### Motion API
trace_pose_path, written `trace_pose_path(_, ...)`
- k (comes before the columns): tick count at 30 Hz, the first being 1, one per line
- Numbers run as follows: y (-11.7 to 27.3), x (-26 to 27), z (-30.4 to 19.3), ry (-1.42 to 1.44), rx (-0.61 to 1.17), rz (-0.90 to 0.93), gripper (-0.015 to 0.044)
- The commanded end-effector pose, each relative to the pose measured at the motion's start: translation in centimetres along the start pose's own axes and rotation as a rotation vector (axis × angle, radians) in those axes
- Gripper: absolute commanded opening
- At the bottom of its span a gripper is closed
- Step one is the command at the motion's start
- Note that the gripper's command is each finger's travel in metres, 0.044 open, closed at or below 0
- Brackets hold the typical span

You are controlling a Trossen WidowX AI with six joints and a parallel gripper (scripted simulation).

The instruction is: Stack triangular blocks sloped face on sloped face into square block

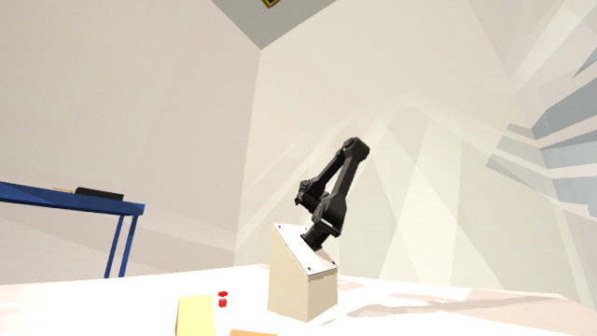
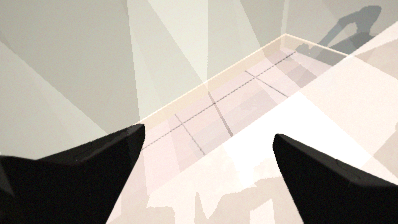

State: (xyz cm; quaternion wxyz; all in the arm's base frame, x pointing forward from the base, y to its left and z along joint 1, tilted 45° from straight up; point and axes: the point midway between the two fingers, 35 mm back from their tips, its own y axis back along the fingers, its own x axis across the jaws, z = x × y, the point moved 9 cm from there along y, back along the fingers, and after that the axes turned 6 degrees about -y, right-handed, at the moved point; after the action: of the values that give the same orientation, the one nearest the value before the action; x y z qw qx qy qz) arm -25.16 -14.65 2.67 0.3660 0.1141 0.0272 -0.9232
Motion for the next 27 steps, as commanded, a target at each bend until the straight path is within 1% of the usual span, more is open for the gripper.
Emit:
trace_pose_path(1, 0.2, 0.1, 0.0, -0.004, 0.004, 0.01, 0.0426)
trace_pose_path(2, 0.7, 0.3, 0.0, -0.014, 0.015, 0.038, 0.044)
trace_pose_path(5, 3.8, 1.5, 0.0, -0.067, 0.088, 0.195, 0.044)
trace_pose_path(10, 9.8, 2.6, -0.2, -0.132, 0.244, 0.449, 0.044)
trace_pose_path(14, 14.9, 2.5, -0.5, -0.153, 0.391, 0.626, 0.044)
trace_pose_path(21, 23.7, -0.3, -1.3, -0.108, 0.665, 0.878, 0.044)
trace_pose_path(24, 26.8, -2.3, -1.7, -0.049, 0.739, 0.974, 0.044)
trace_pose_path(27, 29.2, -4.0, -2.0, -0.012, 0.832, 1.019, 0.044)
